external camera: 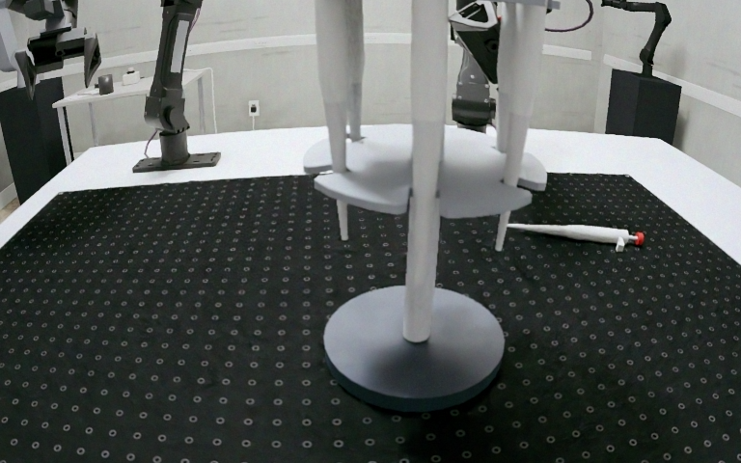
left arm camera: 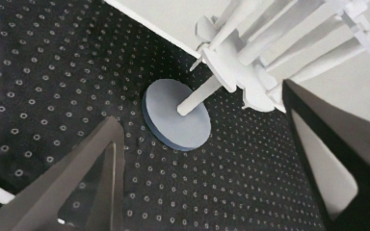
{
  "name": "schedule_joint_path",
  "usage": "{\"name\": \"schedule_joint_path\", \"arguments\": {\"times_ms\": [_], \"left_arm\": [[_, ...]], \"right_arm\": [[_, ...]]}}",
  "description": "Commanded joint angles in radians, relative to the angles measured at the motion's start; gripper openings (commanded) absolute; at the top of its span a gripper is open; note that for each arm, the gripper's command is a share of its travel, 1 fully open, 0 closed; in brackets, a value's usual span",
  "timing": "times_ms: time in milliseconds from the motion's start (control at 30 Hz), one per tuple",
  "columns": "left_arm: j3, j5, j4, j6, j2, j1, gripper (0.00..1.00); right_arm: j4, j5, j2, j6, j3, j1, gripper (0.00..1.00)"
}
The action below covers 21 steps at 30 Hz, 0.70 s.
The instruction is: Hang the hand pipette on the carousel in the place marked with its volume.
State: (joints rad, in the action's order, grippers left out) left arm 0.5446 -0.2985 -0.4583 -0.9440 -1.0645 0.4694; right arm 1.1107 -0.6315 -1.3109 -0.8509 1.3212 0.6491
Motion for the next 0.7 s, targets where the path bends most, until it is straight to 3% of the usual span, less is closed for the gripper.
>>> {"name": "schedule_joint_path", "arguments": {"times_ms": [0, 67, 133, 167, 367, 667], "left_arm": [[-0.021, 0.194, 0.157, 0.146, 0.091, -0.094, 1.0], [-0.02, 0.268, 0.21, 0.198, 0.133, -0.165, 1.0], [-0.02, 0.268, 0.21, 0.198, 0.133, -0.165, 1.0], [-0.005, 0.355, 0.272, 0.247, 0.127, -0.231, 1.0], [0.063, 0.577, 0.48, 0.472, 0.186, -0.462, 1.0], [0.221, 0.826, 0.766, 0.822, 0.15, -0.769, 1.0]], "right_arm": [[-0.008, -0.016, -0.006, -0.006, 0.02, 0.009, 1.0], [-0.008, -0.016, -0.006, -0.006, 0.02, 0.009, 1.0], [-0.008, -0.016, -0.006, -0.006, 0.02, 0.009, 1.0], [-0.008, -0.016, -0.006, -0.006, 0.02, 0.009, 1.0], [-0.008, -0.016, -0.006, -0.006, 0.02, 0.009, 1.0], [-0.008, -0.016, -0.006, -0.006, 0.02, 0.009, 1.0]]}}
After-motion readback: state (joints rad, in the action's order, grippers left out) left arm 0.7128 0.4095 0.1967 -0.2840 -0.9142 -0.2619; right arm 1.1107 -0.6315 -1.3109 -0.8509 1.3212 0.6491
